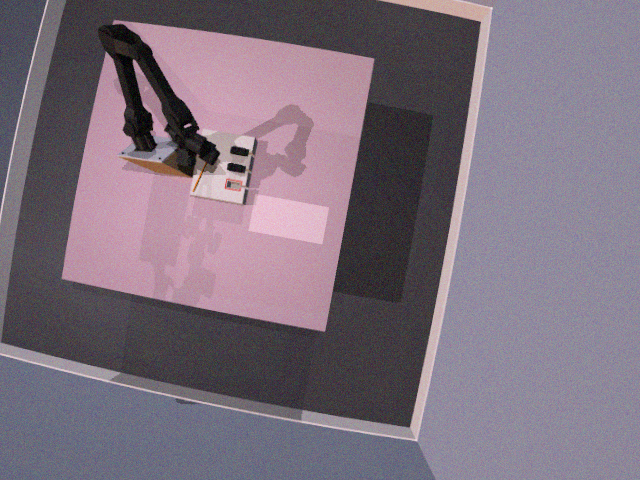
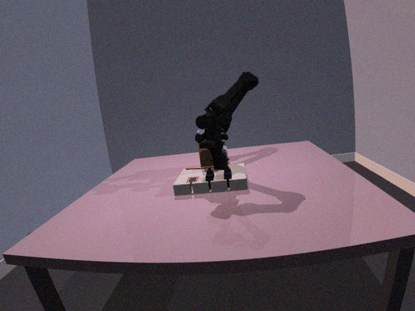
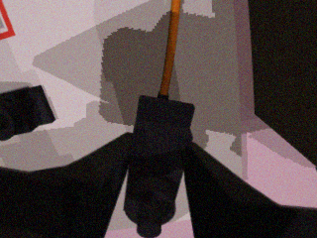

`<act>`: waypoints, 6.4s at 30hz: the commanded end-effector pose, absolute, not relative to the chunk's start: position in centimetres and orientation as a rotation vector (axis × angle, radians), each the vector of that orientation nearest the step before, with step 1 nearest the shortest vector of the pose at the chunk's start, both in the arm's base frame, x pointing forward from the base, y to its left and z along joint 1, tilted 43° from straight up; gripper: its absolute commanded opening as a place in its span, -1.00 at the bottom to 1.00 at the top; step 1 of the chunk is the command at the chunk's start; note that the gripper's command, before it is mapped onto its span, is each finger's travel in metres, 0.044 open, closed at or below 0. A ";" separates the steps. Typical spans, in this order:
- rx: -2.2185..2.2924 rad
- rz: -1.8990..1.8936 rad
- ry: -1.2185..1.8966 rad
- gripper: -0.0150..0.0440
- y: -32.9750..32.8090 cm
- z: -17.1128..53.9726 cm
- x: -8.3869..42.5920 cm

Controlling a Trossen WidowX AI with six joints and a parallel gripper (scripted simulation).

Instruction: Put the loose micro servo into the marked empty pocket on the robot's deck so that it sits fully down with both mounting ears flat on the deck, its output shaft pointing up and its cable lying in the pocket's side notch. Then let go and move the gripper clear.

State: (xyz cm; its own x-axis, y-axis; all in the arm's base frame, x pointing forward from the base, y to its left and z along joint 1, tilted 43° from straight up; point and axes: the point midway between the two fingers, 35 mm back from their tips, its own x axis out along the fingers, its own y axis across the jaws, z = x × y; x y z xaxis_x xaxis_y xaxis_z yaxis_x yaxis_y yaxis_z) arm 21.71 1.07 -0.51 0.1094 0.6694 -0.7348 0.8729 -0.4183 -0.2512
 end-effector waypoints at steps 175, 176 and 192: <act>0.698 0.446 1.417 -0.49 -9.2 -6.7 34.1; 0.698 0.446 1.417 -0.49 -9.1 -6.7 34.1; 0.699 0.447 1.417 -0.49 -8.0 -7.9 34.3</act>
State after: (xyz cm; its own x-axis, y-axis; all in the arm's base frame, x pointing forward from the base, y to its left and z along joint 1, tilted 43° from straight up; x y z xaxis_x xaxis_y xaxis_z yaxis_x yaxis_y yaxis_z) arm 34.26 -8.13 -7.79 0.1195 0.6621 -0.7398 0.1180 0.7304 0.6727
